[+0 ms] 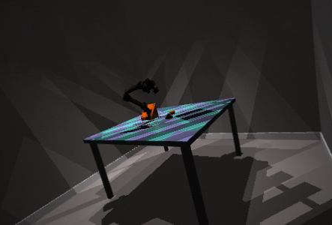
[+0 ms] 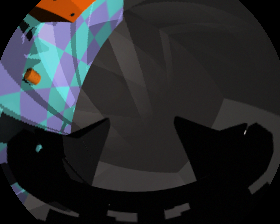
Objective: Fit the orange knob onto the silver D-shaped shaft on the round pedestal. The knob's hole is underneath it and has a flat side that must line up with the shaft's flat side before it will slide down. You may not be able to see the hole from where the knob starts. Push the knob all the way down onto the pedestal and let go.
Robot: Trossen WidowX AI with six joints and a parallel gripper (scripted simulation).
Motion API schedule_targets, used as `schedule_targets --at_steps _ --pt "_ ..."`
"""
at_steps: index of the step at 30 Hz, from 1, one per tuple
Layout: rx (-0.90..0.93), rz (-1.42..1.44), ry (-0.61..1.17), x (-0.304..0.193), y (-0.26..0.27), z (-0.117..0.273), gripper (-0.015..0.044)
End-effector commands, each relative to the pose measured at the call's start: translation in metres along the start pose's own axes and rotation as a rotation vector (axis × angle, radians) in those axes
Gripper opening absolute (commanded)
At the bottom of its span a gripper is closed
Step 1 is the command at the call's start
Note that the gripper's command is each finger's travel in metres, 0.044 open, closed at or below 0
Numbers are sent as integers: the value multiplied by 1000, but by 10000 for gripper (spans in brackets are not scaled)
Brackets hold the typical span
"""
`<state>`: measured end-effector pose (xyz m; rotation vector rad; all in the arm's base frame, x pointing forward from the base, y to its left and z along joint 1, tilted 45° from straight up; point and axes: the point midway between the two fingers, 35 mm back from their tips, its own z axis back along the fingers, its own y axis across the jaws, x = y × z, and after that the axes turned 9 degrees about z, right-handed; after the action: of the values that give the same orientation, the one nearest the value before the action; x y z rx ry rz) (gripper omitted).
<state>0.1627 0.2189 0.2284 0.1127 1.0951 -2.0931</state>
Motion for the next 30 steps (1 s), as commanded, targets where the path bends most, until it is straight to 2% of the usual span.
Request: schedule_targets --at_steps 1,3,12,18,23,30 --pt "9 -2 -9 0 3 -2 426" --pt "77 -14 -81 2 25 -16 440" --pt "526 29 -617 47 157 -89 440" --pt "793 172 -986 85 225 -114 440" --pt "1003 338 -1276 113 267 -120 440" --pt "1029 363 -1312 116 272 -120 440"
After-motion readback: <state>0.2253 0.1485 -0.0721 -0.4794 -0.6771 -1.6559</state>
